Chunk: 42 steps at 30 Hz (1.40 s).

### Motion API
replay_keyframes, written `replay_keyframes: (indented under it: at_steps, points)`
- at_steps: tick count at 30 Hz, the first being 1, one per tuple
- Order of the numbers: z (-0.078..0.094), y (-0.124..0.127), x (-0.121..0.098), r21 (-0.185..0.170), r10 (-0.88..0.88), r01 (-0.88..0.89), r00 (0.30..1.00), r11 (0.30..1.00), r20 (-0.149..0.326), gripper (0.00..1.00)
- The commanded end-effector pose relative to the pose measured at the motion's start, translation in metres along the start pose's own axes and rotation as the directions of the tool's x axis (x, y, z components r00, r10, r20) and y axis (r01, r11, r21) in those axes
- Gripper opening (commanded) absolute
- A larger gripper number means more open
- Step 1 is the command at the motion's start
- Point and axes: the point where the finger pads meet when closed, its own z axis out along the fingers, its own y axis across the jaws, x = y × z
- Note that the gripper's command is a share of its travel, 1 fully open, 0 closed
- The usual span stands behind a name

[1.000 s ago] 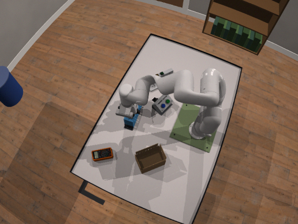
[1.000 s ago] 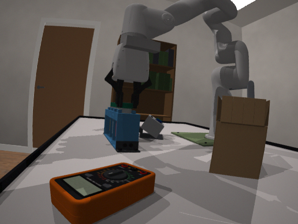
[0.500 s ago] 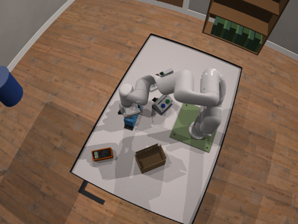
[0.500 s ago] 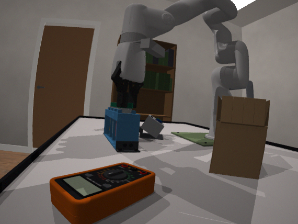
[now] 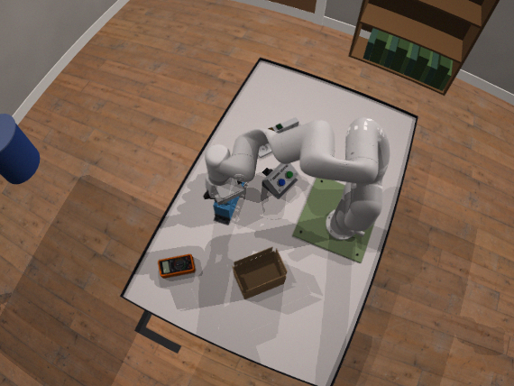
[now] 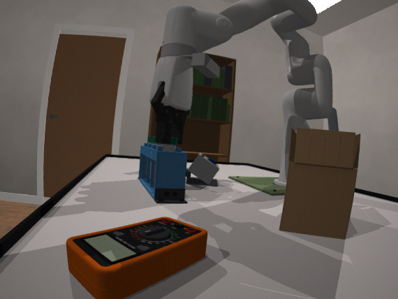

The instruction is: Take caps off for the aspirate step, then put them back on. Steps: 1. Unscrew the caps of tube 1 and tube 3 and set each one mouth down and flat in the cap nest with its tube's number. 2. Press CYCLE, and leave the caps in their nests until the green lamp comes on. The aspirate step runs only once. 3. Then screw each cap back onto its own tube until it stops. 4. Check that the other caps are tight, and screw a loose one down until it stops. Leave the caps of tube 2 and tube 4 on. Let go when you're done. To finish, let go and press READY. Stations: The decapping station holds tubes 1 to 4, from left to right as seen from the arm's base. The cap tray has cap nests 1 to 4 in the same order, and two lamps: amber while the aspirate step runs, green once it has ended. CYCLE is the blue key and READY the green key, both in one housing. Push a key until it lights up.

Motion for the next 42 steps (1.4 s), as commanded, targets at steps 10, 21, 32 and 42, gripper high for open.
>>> replay_keyframes:
  at_steps: [10, 21, 32, 42]
  points:
    - [-0.0018, 0.0013, -0.0009, -0.005, 0.389, -0.389, 0.921, 0.921, -0.001, 0.46]
    - [-0.0018, 0.0013, -0.0009, -0.004, 0.758, -0.758, 0.653, 0.653, -0.003, 0.46]
    - [-0.0018, 0.0013, -0.0009, -0.002, 0.966, -0.966, 0.259, 0.259, -0.005, 0.46]
    - [-0.0018, 0.0013, -0.0009, -0.001, 1.0, -1.0, 0.001, 0.001, -0.006, 0.46]
